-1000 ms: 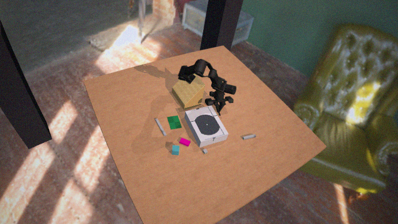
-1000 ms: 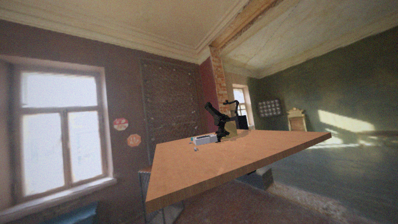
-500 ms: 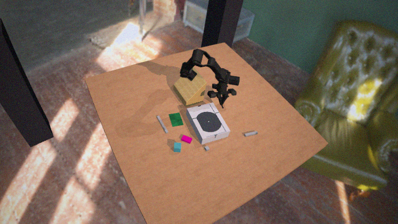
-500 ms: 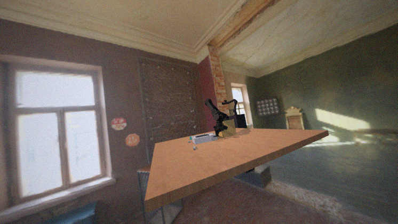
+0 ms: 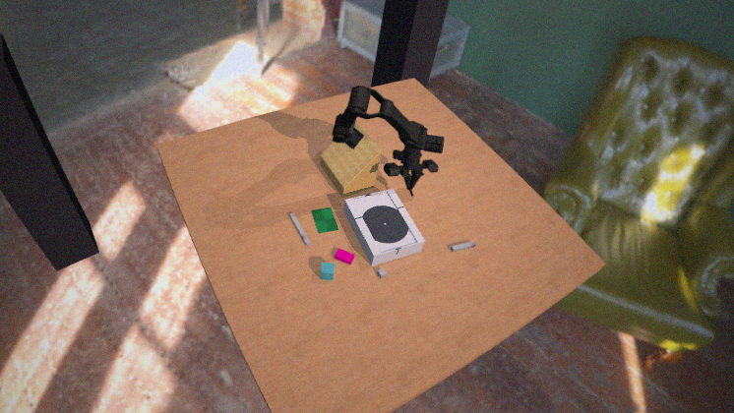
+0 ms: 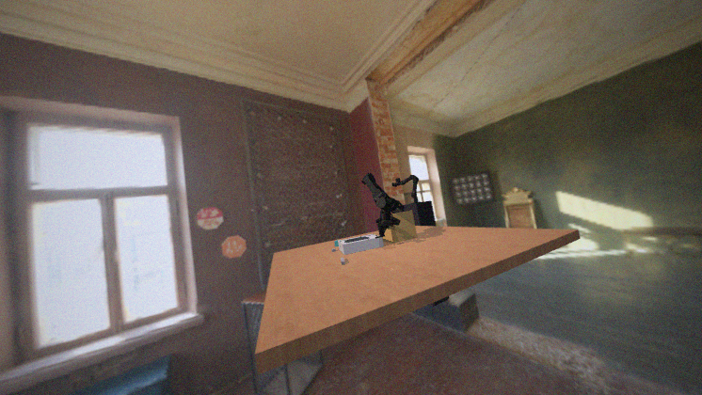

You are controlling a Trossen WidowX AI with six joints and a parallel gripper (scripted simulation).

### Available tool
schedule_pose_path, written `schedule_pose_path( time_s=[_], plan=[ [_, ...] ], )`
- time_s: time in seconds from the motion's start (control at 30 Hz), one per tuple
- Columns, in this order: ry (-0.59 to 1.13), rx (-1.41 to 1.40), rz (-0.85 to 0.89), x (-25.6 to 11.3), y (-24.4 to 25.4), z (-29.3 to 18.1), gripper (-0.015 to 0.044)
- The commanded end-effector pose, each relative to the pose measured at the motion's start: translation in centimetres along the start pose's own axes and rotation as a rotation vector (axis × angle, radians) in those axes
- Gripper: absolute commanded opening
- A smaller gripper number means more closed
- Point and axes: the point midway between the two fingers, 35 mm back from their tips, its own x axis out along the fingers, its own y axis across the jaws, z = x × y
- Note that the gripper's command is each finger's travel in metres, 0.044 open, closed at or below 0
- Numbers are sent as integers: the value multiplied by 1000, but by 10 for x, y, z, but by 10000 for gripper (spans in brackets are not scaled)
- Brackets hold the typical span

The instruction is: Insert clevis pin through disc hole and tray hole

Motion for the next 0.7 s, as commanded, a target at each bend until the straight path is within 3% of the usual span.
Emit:
schedule_pose_path(
  time_s=[0.0,0.67],
  plan=[
    [-20,89,-4,1,1,-12,0],
    [-160,686,72,12,39,-86,0]
  ],
)
